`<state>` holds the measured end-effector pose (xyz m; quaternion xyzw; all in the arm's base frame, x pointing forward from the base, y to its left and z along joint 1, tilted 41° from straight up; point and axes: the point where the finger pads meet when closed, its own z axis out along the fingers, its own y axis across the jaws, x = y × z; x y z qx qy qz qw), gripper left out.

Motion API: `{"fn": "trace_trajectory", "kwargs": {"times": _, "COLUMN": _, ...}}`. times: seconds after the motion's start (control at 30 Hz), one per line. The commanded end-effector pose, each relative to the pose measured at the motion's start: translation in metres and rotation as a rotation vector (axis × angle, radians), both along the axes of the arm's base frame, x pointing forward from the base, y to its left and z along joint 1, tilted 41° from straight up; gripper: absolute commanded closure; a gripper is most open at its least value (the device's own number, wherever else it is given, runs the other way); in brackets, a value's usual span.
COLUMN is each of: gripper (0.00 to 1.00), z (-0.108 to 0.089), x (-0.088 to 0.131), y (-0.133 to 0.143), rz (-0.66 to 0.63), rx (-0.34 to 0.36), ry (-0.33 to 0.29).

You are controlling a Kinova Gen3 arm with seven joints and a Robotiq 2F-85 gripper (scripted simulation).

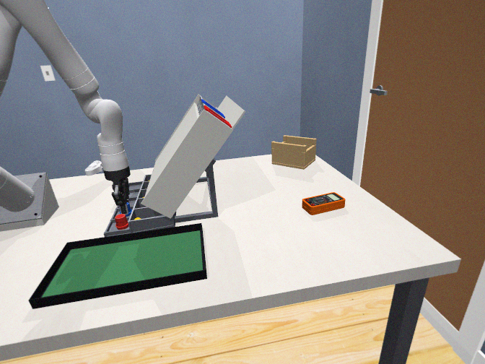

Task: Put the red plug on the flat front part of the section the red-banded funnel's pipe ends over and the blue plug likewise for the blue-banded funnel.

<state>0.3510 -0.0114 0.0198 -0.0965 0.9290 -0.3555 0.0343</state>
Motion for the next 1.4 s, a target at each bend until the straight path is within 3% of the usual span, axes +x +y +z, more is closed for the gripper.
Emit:
{"fn": "trace_trajectory", "kwargs": {"times": 0.0, "gripper": 1.00, "z": -0.0008, "x": 0.0008, "y": -0.0011, "rz": 0.002, "rx": 0.002, "ry": -0.002}}
{"fn": "trace_trajectory", "kwargs": {"times": 0.07, "gripper": 1.00, "z": -0.0018, "x": 0.0006, "y": -0.0032, "rz": 0.009, "rx": 0.030, "ry": -0.023}}
{"fn": "trace_trajectory", "kwargs": {"times": 1.37, "gripper": 1.00, "z": -0.0003, "x": 0.0000, "y": -0.0008, "rz": 0.011, "rx": 0.028, "ry": -0.019}}
